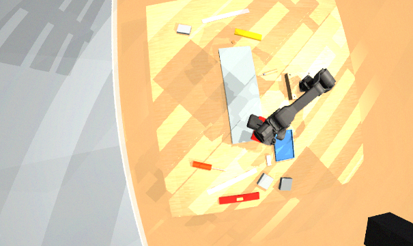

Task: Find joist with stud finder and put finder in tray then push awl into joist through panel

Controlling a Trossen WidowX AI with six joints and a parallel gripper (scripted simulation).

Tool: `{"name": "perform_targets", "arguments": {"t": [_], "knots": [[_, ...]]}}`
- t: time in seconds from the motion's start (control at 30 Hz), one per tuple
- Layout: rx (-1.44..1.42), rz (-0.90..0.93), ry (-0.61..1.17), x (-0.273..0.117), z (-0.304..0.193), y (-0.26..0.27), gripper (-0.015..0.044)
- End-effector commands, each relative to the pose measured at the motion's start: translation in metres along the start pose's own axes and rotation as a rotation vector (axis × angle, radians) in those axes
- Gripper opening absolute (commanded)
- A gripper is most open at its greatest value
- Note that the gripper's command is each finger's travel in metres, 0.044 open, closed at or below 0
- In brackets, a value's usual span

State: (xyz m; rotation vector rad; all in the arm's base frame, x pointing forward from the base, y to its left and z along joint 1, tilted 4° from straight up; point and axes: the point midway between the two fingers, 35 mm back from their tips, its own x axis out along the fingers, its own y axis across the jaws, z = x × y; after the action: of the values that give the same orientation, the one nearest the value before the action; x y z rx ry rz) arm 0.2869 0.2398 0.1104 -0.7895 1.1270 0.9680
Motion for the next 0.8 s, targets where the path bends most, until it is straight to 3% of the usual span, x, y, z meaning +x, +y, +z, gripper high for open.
{"name": "perform_targets", "arguments": {"t": [0.0, 0.77], "knots": [[-0.059, 0.014, -0.006, 0.002, 0.009, 0.024, 0.0000], [-0.433, 0.122, 0.001, 0.019, 0.022, 0.170, 0.0000]]}}
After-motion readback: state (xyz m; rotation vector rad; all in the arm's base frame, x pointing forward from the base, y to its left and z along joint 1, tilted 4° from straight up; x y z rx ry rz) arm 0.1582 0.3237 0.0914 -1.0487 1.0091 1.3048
